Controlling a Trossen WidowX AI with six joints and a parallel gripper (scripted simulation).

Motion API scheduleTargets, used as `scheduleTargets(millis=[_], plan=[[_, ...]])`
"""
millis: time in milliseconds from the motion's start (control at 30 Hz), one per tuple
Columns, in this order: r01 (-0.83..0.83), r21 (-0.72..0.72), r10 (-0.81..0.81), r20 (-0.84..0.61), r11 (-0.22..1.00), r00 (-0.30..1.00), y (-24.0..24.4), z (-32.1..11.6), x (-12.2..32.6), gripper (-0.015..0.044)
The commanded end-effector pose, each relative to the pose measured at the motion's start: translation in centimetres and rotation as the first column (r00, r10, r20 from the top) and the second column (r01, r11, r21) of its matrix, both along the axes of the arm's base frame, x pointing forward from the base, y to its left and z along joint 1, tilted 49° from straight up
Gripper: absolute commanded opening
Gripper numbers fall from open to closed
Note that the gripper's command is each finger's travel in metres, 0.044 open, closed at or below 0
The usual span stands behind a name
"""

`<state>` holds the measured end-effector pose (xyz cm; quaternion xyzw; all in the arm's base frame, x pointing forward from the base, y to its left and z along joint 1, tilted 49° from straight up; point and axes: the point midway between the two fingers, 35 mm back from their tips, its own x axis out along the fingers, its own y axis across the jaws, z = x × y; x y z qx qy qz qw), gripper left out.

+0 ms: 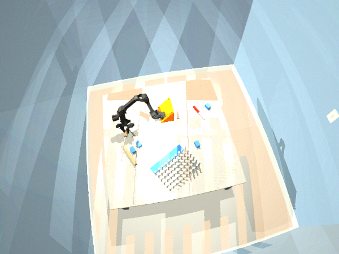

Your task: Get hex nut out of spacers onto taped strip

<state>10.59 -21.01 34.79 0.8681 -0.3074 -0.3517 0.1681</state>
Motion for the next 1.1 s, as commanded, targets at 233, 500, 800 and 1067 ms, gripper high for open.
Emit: scheduleTargets(millis=[233,500,800,1067], plan=[[0.082,-0.031,-0.080,0.065,0.996,0.995,0.2,1.5,-2.5,0.0000],[0.151,-0.048,-0.145,0.108,0.987,0.983,0.4,2.4,-4.3,0.0000],[0.228,-0.071,-0.215,0.153,0.971,0.965,0.8,3.3,-6.1,0.0000],[0.295,-0.093,-0.273,0.191,0.951,0.943,1.4,4.2,-7.5,0.0000]])
